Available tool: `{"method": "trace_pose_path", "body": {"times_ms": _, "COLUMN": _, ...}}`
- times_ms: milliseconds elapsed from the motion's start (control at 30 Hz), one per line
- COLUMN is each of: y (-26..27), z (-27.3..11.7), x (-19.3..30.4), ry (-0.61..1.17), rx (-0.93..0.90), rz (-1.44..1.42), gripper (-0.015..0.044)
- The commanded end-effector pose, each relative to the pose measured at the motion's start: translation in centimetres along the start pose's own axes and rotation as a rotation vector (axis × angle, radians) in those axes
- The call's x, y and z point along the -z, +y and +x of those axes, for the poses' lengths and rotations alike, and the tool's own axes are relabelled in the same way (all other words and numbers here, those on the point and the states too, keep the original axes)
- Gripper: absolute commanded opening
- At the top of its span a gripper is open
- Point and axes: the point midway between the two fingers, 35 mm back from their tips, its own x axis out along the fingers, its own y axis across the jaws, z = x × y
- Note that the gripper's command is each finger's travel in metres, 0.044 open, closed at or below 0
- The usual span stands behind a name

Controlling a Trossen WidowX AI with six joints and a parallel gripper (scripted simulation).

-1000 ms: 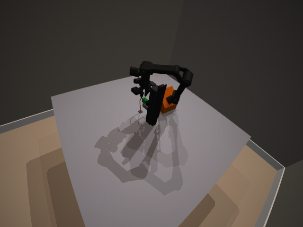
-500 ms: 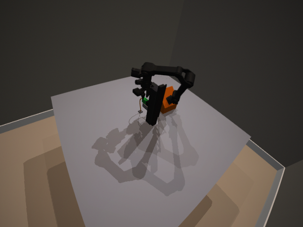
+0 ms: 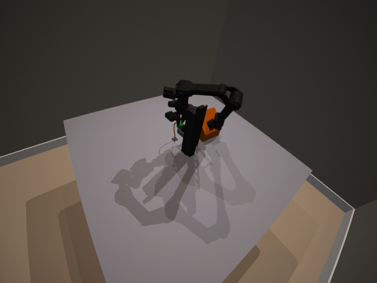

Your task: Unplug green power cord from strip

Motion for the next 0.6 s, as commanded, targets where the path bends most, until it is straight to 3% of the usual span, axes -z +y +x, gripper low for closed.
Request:
{"method": "trace_pose_path", "body": {"times_ms": 0, "y": 0.00, "z": -0.03, "x": -0.01, "ry": 0.000, "rx": -0.001, "rz": 0.000, "gripper": 0.0055}}
{"method": "trace_pose_path", "body": {"times_ms": 267, "y": 0.00, "z": -0.03, "x": -0.01, "ry": 0.000, "rx": -0.001, "rz": 0.000, "gripper": 0.0002}}
{"method": "trace_pose_path", "body": {"times_ms": 567, "y": 0.11, "z": -0.10, "x": -1.00, "ry": -0.001, "rx": -0.001, "rz": 0.001, "gripper": 0.0000}}
